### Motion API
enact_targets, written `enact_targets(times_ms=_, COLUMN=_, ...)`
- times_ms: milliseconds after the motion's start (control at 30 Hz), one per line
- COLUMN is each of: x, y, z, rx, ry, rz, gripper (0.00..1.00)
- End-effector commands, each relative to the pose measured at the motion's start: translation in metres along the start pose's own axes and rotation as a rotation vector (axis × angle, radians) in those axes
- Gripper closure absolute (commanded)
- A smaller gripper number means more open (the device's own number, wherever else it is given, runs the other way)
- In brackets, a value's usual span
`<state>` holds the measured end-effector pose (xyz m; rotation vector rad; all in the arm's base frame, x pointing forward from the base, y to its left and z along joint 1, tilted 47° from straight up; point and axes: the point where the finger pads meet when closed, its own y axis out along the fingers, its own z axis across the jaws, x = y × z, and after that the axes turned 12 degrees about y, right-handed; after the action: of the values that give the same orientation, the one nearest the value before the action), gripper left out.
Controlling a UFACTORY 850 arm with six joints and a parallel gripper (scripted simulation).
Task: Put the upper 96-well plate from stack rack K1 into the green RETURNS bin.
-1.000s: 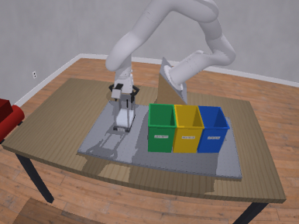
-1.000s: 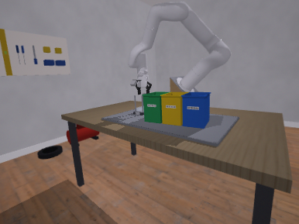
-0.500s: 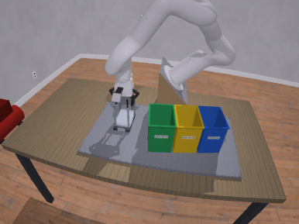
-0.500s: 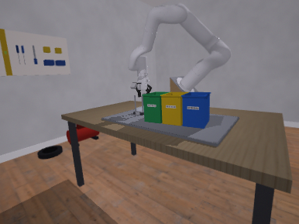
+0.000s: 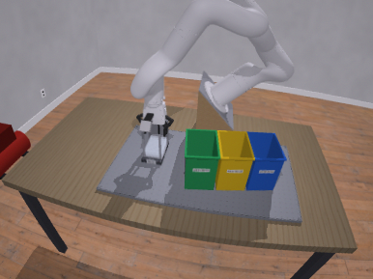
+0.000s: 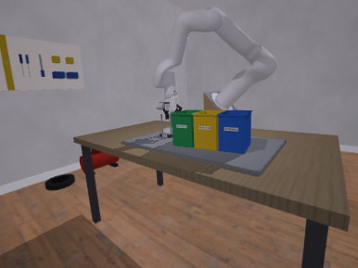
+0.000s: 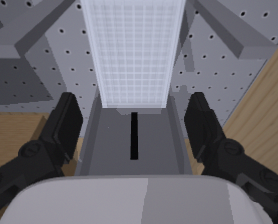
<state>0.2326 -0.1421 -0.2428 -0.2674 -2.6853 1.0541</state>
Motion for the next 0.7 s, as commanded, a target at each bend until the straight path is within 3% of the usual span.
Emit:
enact_targets(times_ms=0, x=-0.001, y=0.006, z=0.0, rx=0.001, ry=0.0, rz=0.002, gripper=0.0)
enact_targets(times_ms=667, x=-0.001, y=0.036, z=0.0, rx=0.001, ry=0.0, rz=0.002, gripper=0.0)
